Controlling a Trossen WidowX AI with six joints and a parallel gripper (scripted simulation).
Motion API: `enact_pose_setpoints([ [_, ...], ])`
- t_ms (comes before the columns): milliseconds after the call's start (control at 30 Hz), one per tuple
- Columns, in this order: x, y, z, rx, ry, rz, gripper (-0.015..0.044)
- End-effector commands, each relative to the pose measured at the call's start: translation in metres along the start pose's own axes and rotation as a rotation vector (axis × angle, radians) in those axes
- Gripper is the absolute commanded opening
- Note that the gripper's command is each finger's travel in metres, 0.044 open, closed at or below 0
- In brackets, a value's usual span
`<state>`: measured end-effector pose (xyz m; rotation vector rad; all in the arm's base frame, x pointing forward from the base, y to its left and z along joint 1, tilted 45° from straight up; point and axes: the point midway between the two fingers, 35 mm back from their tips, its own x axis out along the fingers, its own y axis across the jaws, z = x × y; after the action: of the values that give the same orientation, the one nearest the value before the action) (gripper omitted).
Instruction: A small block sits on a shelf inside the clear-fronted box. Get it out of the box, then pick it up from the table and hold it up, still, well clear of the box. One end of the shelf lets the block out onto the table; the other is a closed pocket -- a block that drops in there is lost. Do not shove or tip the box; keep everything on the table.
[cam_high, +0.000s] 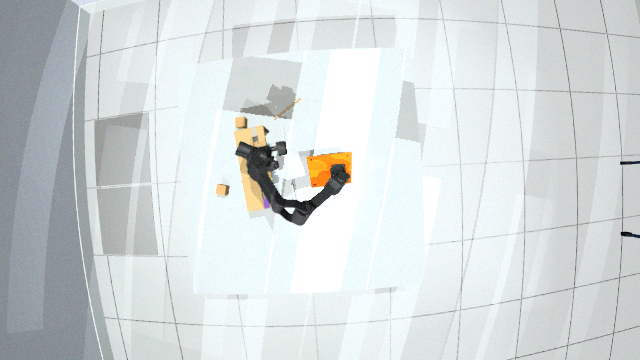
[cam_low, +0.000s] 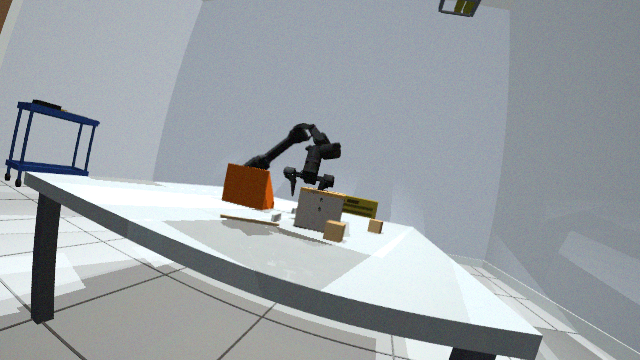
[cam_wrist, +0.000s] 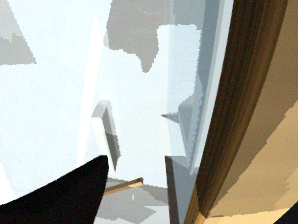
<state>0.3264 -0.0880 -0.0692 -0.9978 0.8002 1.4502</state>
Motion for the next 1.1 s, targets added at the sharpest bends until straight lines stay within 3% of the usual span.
enact_pose_setpoints([
  [0, 0.002, 0.0, -0.006, -0.003, 0.006, 0.002, 0.04],
  [933, 0.011, 0.0, -0.034, -0.004, 0.007, 0.001, 0.04],
  [1067, -0.011, -0.001, -0.041, -0.002, 0.006, 0.001, 0.04],
])
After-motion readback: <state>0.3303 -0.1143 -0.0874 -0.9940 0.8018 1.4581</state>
